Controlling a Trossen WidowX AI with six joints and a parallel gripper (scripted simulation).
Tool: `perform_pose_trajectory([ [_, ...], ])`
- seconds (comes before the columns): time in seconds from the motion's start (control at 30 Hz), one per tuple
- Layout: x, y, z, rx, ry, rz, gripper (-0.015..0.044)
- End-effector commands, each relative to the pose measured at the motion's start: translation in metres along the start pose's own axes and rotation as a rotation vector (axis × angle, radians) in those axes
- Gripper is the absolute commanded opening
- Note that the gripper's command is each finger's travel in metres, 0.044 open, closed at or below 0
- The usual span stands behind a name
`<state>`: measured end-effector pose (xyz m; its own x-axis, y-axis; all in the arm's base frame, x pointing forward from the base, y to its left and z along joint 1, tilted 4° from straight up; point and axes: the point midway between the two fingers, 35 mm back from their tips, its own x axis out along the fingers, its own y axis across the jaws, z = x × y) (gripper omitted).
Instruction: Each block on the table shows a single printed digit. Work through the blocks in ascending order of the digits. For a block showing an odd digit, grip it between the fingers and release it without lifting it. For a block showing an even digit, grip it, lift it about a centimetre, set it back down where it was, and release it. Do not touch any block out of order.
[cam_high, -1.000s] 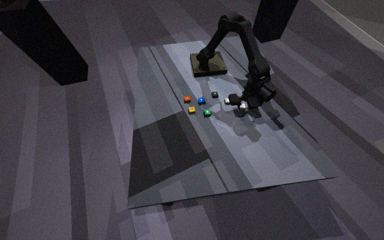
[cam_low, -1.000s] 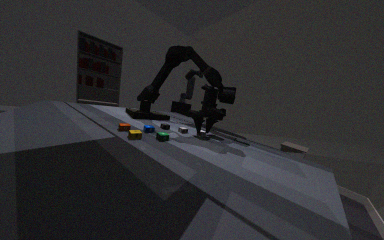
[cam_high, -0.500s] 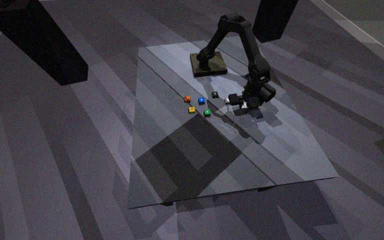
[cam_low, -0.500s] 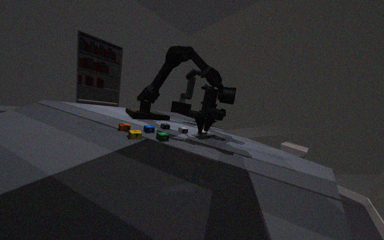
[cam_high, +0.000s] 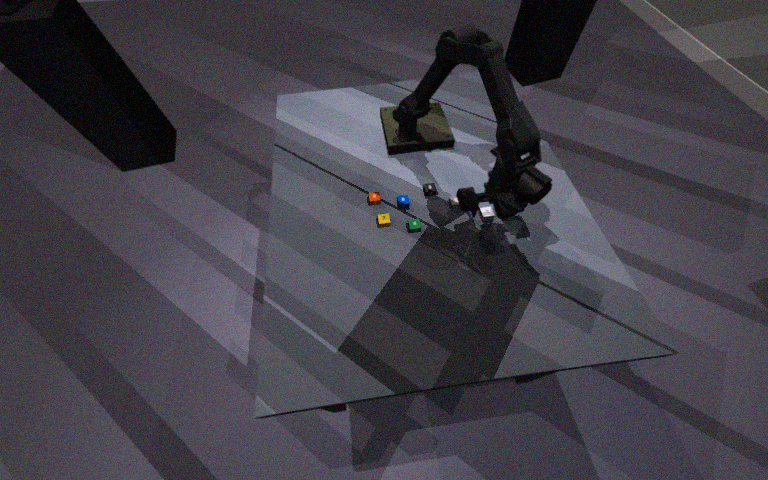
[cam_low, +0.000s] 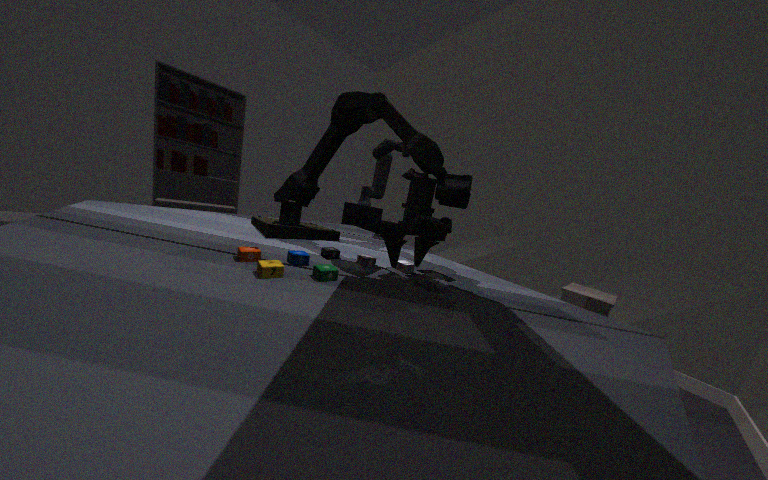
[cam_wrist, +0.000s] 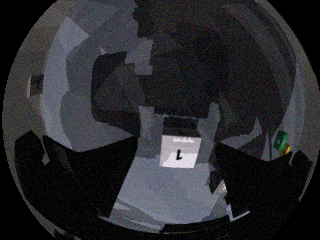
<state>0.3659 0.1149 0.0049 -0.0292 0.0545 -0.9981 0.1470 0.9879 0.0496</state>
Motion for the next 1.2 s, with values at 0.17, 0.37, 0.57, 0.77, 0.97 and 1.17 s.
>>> perform_pose_trajectory([
  [0.17,-0.035,0.001,0.0,0.003,0.002,0.004,0.04],
  [0.37,-0.044,0.001,0.001,0.003,0.001,0.004,0.0348],
  [0.57,-0.114,0.0,0.0,0.003,0.001,0.003,0.019],
  [0.77,-0.116,0.0,0.0,0.003,0.001,0.003,0.012],
  [0.97,-0.117,-0.002,-0.001,0.003,0.001,0.003,0.012],
  [1.17,-0.126,-0.068,-0.033,0.004,0.002,-0.002,0.012],
])
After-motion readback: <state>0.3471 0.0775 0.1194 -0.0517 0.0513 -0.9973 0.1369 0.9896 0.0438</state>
